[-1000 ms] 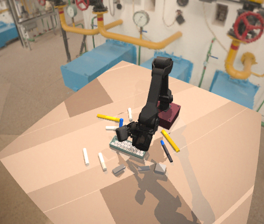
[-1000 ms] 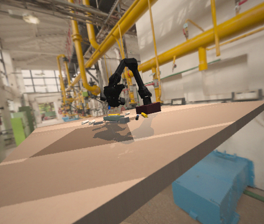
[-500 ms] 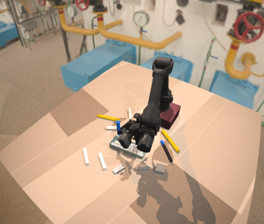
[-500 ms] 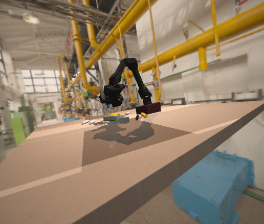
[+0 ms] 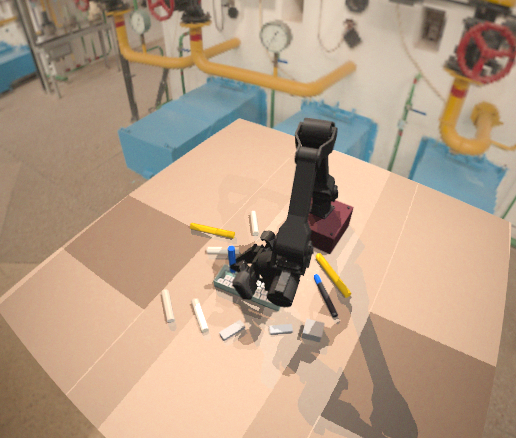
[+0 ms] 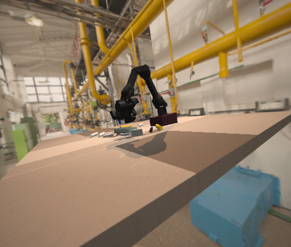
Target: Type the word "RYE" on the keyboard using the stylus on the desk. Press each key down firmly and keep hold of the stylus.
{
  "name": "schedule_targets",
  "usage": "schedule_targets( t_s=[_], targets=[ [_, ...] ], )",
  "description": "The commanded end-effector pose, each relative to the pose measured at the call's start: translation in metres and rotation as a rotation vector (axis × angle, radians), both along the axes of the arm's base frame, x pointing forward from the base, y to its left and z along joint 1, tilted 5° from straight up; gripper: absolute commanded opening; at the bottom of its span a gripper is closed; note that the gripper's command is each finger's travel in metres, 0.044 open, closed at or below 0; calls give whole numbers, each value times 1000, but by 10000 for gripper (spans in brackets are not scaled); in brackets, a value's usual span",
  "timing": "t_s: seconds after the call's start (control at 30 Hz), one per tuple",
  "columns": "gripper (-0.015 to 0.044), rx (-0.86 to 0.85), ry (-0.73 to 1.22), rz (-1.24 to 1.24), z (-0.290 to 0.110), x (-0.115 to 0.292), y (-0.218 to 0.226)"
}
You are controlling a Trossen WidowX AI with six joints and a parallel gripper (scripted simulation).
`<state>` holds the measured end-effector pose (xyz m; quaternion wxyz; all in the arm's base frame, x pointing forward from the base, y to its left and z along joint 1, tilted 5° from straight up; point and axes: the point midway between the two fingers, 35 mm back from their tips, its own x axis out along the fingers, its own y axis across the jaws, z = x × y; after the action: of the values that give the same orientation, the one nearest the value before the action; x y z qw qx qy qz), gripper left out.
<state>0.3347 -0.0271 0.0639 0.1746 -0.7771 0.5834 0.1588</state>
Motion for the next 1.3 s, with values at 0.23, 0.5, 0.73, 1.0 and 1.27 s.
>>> schedule_targets(
  t_s=[0.23, 0.5, 0.73, 1.0, 1.27],
  targets=[
    [81, -4, -2, 2, -4, 1, -1],
    [81, -4, -2, 2, -11, 2, -1],
    [81, -4, -2, 2, -15, 2, -1],
    [81, -4, -2, 2, -18, 2, -1],
    [81, -4, -2, 2, -18, 2, -1]
  ],
)
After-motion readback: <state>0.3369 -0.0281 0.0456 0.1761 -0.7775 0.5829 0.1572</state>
